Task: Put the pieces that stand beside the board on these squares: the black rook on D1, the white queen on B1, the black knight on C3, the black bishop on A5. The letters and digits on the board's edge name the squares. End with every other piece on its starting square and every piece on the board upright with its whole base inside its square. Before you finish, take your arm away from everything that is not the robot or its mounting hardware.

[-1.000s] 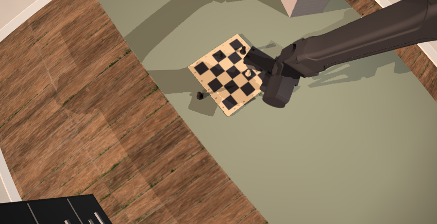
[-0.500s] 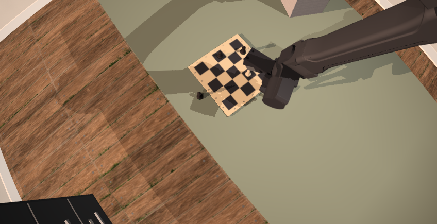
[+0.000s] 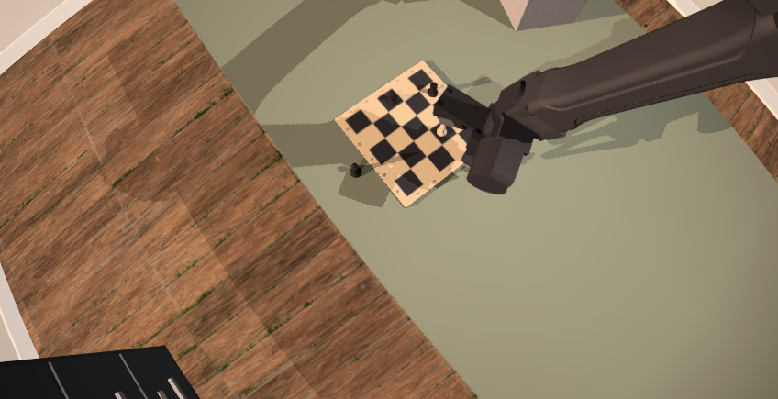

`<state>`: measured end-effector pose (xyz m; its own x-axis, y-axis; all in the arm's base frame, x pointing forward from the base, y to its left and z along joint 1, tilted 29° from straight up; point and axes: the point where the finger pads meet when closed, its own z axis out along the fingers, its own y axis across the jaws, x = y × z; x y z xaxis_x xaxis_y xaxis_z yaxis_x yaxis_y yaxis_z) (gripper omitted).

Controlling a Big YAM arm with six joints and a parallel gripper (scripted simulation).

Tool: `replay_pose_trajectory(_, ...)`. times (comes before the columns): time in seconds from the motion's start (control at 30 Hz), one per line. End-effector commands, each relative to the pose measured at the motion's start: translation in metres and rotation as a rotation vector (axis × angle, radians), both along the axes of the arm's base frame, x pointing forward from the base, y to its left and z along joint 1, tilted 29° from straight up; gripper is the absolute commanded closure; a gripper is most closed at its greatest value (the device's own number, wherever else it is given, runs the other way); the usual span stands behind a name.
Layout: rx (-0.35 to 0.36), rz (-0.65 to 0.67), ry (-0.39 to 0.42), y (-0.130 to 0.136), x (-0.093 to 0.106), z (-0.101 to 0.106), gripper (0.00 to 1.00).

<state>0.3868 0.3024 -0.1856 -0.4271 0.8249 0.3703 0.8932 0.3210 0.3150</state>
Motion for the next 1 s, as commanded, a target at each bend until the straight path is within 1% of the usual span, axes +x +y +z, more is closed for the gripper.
replay_pose_trajectory(0.0,0.004,-0.005,-0.009,0.0033,0.0024,0.0009,0.65)
replay_pose_trajectory(0.8,0.004,-0.005,-0.009,0.0038,0.0023,0.0012,0.65)
replay_pose_trajectory(0.97,0.010,-0.003,-0.015,0.0094,0.0035,0.0078,0.65)
